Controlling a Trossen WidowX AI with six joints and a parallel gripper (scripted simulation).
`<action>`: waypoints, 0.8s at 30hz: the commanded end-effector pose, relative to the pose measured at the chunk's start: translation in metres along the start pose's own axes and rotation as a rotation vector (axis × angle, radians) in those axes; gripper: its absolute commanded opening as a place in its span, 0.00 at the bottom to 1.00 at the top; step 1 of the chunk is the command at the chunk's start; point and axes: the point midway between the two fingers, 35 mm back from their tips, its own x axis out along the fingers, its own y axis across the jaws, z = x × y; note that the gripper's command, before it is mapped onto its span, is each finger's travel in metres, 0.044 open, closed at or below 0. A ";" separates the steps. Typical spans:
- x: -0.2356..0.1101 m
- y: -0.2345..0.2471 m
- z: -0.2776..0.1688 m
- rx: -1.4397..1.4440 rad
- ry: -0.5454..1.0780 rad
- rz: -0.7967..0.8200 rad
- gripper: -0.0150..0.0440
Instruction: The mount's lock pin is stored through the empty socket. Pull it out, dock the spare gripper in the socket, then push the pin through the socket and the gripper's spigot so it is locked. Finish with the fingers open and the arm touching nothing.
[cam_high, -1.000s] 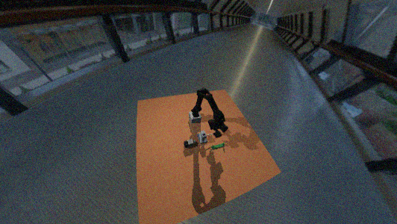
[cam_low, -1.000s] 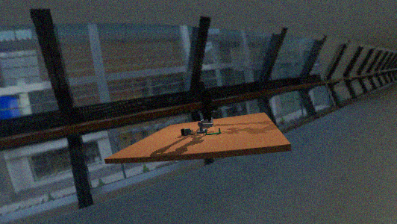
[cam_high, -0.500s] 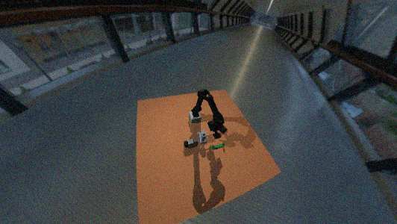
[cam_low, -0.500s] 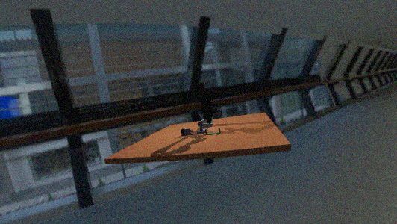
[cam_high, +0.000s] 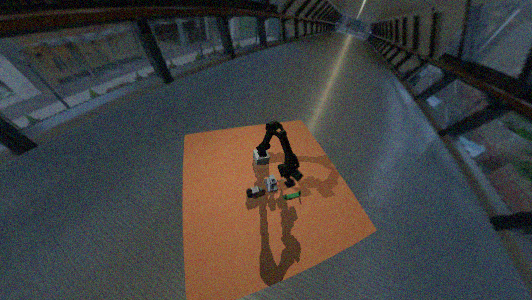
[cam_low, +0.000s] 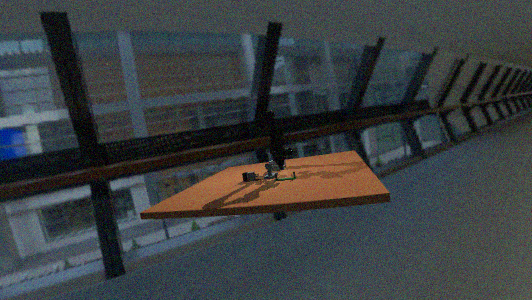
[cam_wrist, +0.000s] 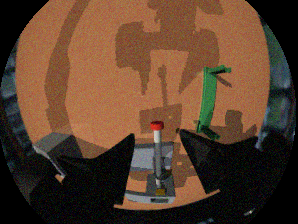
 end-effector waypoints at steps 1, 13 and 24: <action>0.009 0.002 -0.001 -0.004 0.007 0.008 0.76; 0.012 0.002 -0.002 -0.004 0.007 0.008 0.67; 0.012 0.002 -0.002 -0.004 0.007 0.008 0.25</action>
